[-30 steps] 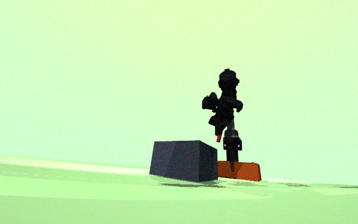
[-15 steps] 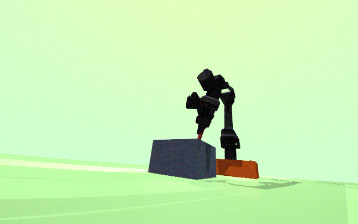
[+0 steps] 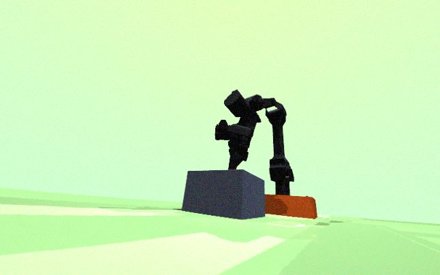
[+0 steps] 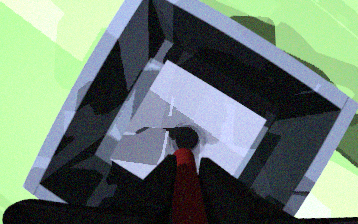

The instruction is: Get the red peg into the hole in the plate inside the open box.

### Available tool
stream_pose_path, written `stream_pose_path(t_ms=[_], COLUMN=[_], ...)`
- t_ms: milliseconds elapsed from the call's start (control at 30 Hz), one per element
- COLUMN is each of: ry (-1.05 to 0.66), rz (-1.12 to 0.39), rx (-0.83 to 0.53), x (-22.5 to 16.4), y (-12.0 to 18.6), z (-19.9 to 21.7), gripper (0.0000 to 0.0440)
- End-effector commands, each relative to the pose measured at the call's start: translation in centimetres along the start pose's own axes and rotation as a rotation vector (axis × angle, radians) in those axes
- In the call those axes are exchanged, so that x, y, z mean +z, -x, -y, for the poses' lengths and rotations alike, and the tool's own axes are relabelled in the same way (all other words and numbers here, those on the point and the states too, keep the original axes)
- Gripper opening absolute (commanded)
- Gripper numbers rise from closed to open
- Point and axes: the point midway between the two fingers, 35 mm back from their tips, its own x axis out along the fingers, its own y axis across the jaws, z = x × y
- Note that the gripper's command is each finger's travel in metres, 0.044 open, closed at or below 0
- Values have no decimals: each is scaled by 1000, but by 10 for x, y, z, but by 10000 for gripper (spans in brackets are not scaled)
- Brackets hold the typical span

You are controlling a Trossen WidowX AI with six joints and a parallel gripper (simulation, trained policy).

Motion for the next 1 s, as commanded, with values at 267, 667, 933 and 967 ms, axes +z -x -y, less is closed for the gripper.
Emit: stream_pose_path(t_ms=[267, 667, 933, 967], ry=[25, 80, 98, 97], rz=[-50, -51, -21, -11], rx=[-47, -73, -63, -56], x=[2, 22, 46, 49], y=[-36, -46, -48, -48], z=[4, -6, -18, -21], gripper=[119, 254, 435, 440])
